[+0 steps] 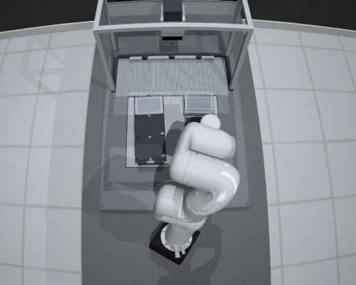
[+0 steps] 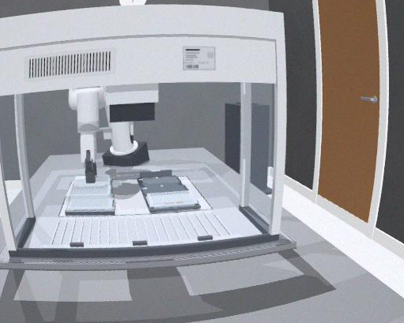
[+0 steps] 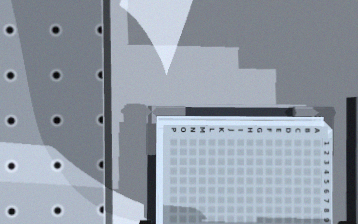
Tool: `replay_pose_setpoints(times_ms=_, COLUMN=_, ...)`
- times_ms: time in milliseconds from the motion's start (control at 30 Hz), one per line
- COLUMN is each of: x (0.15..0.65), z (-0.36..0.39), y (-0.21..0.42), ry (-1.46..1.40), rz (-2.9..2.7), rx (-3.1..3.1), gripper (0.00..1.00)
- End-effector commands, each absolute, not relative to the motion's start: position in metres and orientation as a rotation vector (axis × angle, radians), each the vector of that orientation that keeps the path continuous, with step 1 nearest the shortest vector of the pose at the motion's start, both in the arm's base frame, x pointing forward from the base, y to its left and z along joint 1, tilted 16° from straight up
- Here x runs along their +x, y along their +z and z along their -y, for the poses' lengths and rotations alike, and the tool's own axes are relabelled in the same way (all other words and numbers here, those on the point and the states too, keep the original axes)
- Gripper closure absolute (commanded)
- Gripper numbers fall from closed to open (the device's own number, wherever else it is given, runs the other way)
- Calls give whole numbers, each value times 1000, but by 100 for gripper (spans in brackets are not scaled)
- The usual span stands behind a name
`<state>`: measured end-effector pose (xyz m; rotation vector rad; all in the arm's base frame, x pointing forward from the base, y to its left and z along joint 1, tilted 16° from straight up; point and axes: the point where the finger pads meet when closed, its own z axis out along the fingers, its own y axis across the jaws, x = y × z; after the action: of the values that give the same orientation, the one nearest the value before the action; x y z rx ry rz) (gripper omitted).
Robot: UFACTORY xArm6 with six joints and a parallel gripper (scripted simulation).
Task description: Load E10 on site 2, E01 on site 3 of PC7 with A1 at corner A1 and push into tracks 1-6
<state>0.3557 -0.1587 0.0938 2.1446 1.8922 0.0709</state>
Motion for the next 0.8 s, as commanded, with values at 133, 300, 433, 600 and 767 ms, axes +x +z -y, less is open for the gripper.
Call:
replay_pose_setpoints(times_ms=133, x=358, z=160, y=90, ry=72, rz=-1890, rx=2143, gripper=0)
replay_pose_setpoints(times_ms=300, x=358, z=160, y=91, ry=72, rz=-1890, rx=2143, gripper=0)
replay_pose_setpoints(times_ms=433, x=358, z=160, y=90, ry=72, rz=-1890, rx=2143, gripper=0)
replay_pose_setpoints(times_ms=600, x=358, z=160, y=91, ry=73, rz=-1890, rx=2143, gripper=0)
replay_pose_setpoints(times_ms=767, x=357, z=160, y=91, ry=72, rz=-1890, rx=2143, gripper=100)
